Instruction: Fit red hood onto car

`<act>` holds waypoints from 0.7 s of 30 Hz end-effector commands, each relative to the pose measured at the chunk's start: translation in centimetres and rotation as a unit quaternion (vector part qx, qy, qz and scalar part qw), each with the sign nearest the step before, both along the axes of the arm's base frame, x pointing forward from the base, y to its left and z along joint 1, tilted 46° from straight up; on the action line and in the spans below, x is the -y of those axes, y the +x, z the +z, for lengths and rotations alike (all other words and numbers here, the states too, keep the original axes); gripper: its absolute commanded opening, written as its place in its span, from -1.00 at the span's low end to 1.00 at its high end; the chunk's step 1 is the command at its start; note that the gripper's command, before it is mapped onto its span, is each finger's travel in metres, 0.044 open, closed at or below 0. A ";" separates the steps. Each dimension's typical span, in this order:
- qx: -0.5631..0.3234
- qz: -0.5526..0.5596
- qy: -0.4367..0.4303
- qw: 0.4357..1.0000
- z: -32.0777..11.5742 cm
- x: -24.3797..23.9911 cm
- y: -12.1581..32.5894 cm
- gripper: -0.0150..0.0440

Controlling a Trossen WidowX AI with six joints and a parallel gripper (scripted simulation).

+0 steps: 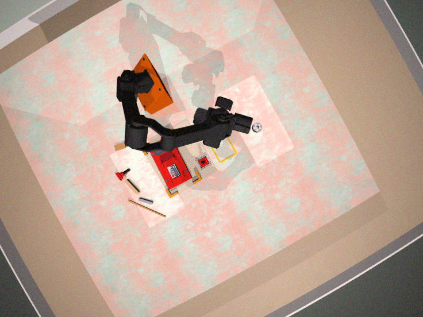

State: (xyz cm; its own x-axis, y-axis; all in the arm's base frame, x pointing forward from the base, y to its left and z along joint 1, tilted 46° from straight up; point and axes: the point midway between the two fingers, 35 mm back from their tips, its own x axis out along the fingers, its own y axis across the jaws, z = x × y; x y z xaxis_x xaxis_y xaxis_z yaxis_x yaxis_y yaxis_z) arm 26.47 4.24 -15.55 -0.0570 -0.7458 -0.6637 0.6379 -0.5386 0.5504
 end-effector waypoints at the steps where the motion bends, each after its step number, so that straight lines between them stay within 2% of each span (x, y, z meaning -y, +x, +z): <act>1: 0.001 0.000 -0.003 1.000 0.3 0.2 0.6 -0.49; 8: 0.001 0.000 -0.007 1.000 0.8 0.5 1.0 -0.49; 17: 0.005 0.007 0.033 0.999 6.1 -5.0 0.8 -0.49; 21: 0.005 0.007 0.034 0.999 6.2 -5.1 0.7 -0.49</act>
